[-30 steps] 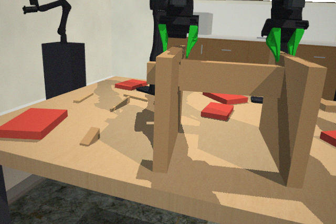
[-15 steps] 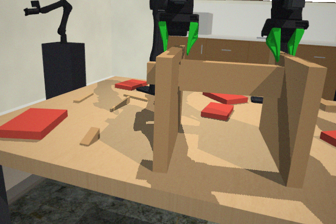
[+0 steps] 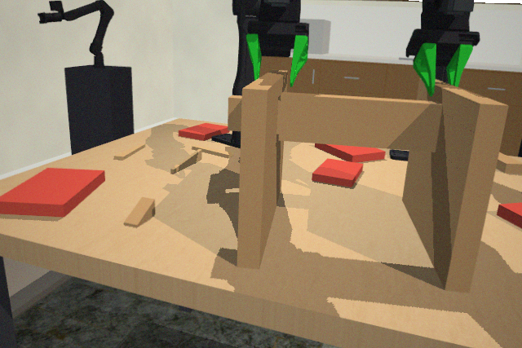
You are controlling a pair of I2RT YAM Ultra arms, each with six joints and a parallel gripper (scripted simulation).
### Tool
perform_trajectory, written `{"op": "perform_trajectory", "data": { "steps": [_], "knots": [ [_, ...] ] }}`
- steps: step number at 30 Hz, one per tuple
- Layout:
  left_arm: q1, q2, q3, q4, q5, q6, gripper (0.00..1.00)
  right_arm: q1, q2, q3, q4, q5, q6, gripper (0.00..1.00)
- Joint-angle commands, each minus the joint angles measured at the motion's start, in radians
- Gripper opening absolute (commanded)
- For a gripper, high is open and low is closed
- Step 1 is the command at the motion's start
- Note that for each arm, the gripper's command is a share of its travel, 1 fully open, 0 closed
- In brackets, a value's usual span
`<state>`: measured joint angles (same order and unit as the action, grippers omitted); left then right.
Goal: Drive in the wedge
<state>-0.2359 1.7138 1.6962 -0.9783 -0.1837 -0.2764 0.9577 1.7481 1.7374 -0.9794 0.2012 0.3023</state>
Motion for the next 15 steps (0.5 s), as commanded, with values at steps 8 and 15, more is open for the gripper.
{"op": "perform_trajectory", "data": {
  "steps": [8,15],
  "knots": [
    [-0.002,-0.017,0.032,0.026,-0.004,0.007,0.0,0.002,-0.015,-0.006,0.019,0.005,-0.006,0.0],
    [-0.002,-0.017,0.032,0.026,-0.004,0.007,0.0,0.002,-0.015,0.002,0.019,0.001,0.006,0.0]
  ]
}}
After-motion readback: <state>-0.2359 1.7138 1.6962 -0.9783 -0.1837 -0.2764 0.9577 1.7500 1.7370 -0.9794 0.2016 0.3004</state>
